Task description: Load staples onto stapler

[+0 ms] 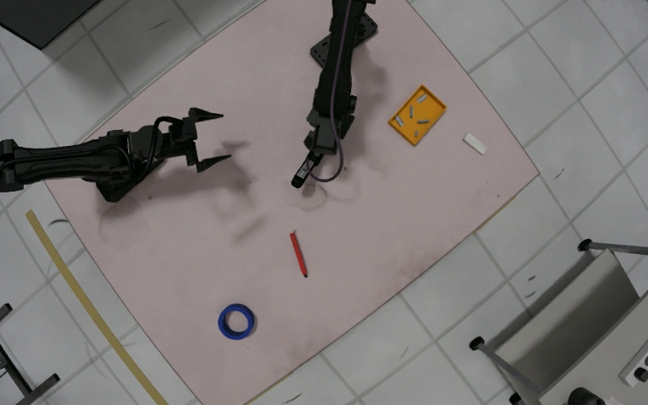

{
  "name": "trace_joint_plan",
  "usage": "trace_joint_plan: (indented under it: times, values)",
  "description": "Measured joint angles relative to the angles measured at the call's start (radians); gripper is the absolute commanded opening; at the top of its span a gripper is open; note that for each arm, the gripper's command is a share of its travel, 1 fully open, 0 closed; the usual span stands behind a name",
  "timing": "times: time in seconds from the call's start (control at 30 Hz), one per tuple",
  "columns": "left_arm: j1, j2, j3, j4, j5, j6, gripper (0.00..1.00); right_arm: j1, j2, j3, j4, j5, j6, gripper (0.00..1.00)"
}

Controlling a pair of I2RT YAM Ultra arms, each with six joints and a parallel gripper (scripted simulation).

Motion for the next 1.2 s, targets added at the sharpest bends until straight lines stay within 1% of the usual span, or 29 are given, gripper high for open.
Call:
trace_joint_plan:
  times: [1.2]
  values:
    - [0.005, 0.027, 0.0, 0.023, 0.002, 0.0, 0.06, 0.0, 0.0, 0.0, 0.0, 0.0, 0.0, 1.0]
